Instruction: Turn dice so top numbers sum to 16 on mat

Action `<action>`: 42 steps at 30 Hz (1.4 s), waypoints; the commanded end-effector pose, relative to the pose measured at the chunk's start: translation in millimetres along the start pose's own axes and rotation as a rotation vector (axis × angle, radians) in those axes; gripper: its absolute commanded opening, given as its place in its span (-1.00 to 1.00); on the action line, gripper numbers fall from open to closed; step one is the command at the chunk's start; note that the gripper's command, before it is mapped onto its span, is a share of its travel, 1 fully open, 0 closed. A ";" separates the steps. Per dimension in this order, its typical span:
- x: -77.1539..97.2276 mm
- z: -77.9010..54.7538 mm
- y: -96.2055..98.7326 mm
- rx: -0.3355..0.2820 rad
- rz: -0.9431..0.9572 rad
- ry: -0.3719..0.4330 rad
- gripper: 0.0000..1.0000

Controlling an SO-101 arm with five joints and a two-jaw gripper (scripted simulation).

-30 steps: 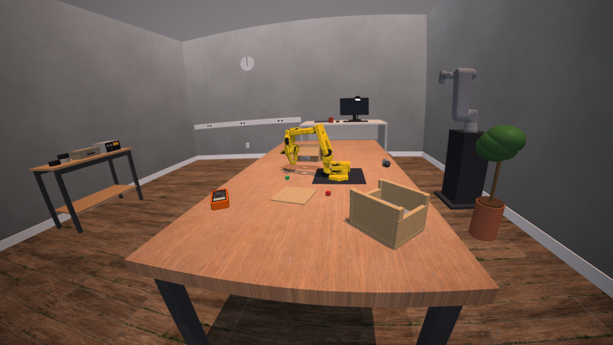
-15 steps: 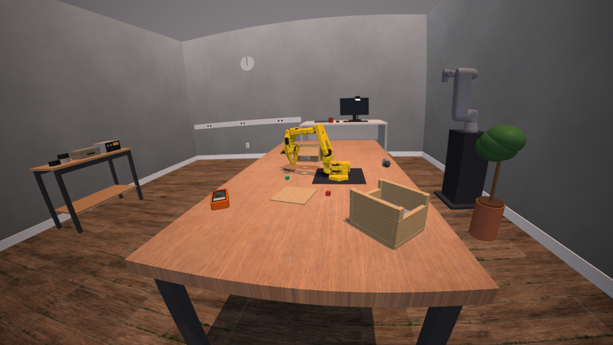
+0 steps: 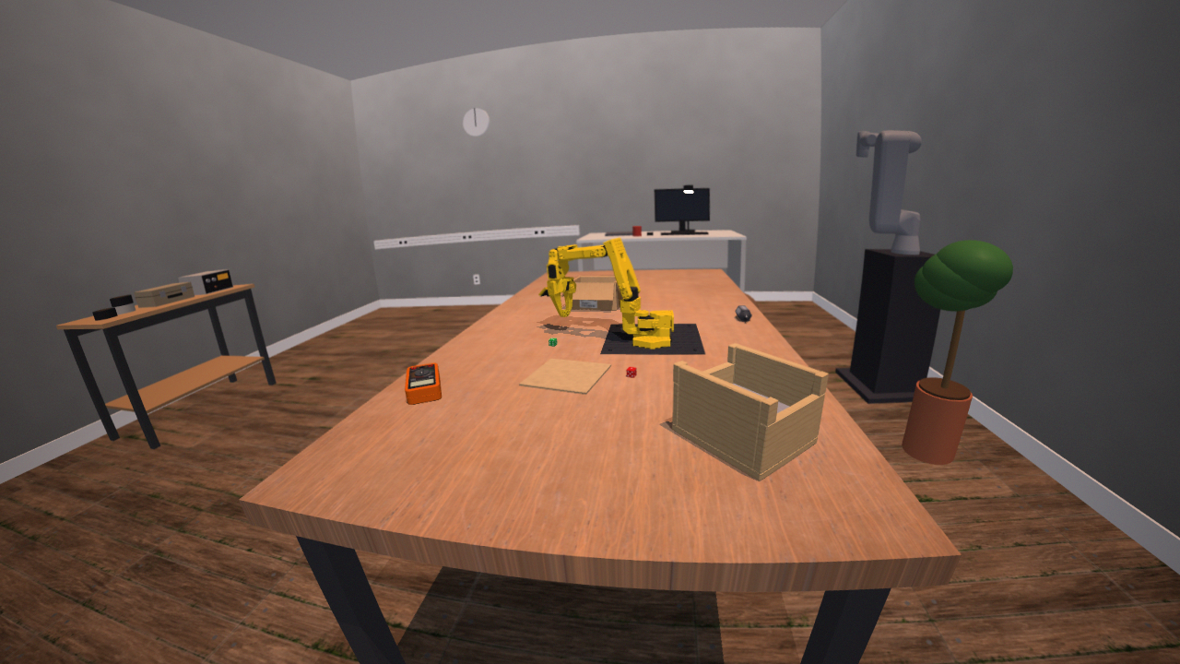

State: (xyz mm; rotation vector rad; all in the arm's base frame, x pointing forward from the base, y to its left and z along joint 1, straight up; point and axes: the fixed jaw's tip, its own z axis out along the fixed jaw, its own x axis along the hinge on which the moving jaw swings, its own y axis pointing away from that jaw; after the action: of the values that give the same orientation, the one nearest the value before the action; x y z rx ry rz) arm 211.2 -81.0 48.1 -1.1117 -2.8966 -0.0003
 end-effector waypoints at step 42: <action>5.8 -4.0 -4.6 0.001 -0.980 -0.013 -1.00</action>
State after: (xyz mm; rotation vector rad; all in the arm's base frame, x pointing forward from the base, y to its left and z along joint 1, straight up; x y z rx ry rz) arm 204.4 -79.3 48.3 0.2734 -3.0943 -0.0266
